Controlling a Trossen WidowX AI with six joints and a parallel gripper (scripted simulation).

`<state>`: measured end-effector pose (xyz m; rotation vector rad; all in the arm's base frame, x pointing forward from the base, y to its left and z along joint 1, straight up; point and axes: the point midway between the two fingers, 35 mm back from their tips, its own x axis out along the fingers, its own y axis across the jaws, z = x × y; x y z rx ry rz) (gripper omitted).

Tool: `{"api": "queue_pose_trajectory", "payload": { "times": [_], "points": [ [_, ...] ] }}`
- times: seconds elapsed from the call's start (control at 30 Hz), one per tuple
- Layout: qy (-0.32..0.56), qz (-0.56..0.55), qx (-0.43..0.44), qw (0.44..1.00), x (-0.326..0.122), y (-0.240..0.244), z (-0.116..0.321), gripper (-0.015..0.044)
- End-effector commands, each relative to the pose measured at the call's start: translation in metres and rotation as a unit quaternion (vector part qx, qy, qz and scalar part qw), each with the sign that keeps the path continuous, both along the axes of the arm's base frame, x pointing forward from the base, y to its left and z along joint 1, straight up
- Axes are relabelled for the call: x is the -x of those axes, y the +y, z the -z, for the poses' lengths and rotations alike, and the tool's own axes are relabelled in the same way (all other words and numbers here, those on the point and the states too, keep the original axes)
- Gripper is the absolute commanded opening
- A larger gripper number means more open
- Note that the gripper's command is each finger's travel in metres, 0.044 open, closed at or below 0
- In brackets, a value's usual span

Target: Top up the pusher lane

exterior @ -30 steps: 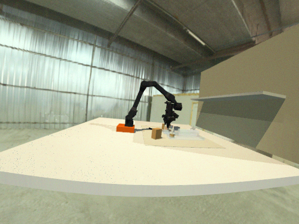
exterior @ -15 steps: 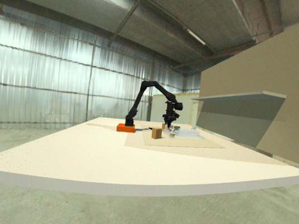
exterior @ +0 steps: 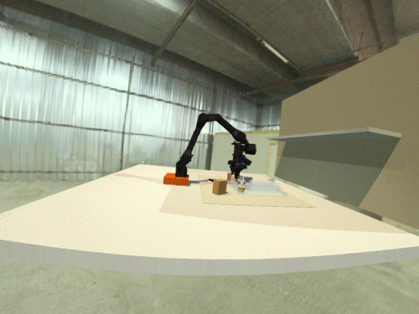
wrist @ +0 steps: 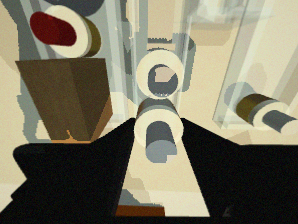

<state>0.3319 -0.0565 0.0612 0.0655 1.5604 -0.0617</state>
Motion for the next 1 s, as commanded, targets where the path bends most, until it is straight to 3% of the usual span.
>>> {"api": "queue_pose_trajectory", "payload": {
  "times": [0.0, 0.97],
  "points": [
    [-0.011, 0.003, 0.003, 1.000, -0.0061, -0.0013, -0.0030, 0.0000],
    [-0.012, 0.003, 0.003, 1.000, -0.0094, -0.0016, -0.0025, 0.0000]
  ]
}}
